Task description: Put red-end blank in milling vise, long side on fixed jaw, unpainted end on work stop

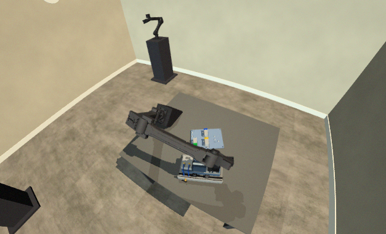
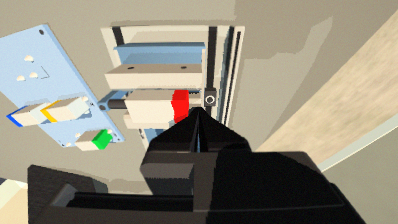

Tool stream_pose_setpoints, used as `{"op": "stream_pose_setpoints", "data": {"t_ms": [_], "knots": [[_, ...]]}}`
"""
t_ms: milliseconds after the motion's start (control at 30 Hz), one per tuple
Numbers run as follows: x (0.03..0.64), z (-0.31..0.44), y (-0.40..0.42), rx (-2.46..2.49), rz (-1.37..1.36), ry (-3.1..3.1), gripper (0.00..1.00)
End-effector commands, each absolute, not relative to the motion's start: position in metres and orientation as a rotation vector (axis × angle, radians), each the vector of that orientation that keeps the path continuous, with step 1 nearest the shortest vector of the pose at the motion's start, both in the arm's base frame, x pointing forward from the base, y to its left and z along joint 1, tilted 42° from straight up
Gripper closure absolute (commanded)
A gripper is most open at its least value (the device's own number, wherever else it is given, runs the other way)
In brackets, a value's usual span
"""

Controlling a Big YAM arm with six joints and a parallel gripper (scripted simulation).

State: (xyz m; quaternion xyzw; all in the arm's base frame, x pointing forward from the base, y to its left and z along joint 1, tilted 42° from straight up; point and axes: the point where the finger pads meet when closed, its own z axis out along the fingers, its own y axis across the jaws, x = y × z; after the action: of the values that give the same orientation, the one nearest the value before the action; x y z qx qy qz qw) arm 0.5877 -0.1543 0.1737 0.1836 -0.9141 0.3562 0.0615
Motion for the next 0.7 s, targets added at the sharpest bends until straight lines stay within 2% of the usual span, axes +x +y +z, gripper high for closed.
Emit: {"op": "stream_pose_setpoints", "data": {"t_ms": [0,667], "knots": [[0.5906,0.1627,-0.1628,0.551,1.07,-2.76,1.0],[0.5902,0.1581,-0.1689,0.543,1.07,-2.762,1.0]]}}
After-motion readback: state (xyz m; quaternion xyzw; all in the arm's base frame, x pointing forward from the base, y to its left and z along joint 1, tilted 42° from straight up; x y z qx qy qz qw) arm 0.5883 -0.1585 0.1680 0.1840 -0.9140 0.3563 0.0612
